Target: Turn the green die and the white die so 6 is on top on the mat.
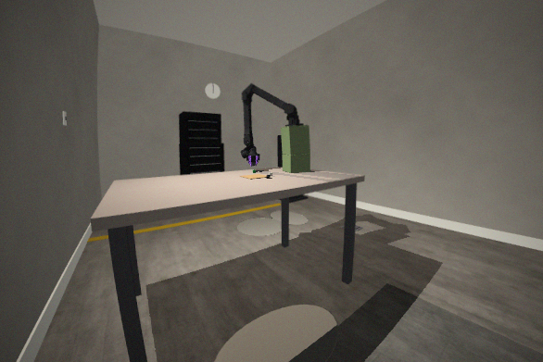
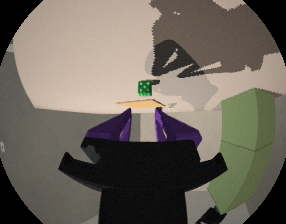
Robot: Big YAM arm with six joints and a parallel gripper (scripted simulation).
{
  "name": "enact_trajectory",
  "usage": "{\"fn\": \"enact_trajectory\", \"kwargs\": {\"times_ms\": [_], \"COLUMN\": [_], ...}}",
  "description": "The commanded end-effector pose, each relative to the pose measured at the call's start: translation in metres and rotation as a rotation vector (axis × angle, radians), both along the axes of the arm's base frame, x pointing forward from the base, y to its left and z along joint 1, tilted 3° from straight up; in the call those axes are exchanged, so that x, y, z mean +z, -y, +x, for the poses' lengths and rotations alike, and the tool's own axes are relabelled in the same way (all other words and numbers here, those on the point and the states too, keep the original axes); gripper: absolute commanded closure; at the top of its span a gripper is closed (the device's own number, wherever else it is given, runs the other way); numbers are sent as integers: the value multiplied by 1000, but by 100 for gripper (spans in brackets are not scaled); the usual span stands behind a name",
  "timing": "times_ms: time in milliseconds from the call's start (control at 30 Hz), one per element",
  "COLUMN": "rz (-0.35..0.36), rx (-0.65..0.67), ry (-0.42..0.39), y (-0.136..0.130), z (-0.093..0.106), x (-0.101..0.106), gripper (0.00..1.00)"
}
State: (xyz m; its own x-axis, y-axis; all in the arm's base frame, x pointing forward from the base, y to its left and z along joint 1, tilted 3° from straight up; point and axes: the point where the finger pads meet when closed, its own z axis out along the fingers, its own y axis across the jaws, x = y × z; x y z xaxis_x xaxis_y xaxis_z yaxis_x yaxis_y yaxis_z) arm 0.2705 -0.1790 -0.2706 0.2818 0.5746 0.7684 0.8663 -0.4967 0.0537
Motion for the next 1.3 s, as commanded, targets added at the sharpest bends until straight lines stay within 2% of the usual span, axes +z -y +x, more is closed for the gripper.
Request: {"fn": "enact_trajectory", "kwargs": {"times_ms": [0,100,167,400,467,733,833,933,967,1033,1067,1133,1200,1233,1267], "rz": [24,14,-2,-4,-4,-6,-7,17,-16,-16,-42,-110,-235,-237,-320], "rx": [20,19,18,10,10,6,5,2,18,18,31,65,94,94,97], "ry": [-12,-4,7,7,7,8,8,-13,-8,-8,-22,-103,-216,-217,-273], "y": [-11,-8,-1,1,1,2,3,-6,-4,-4,-4,-14,-24,-24,-29], "z": [-8,-6,-2,-4,-4,-6,-6,-11,-2,-2,1,1,3,3,4], "x": [-1,-1,11,35,35,65,69,57,63,63,66,63,61,61,62], "gripper": [67,67,67,67,67,67,67,67,67,67,67,67,67,67,67]}}
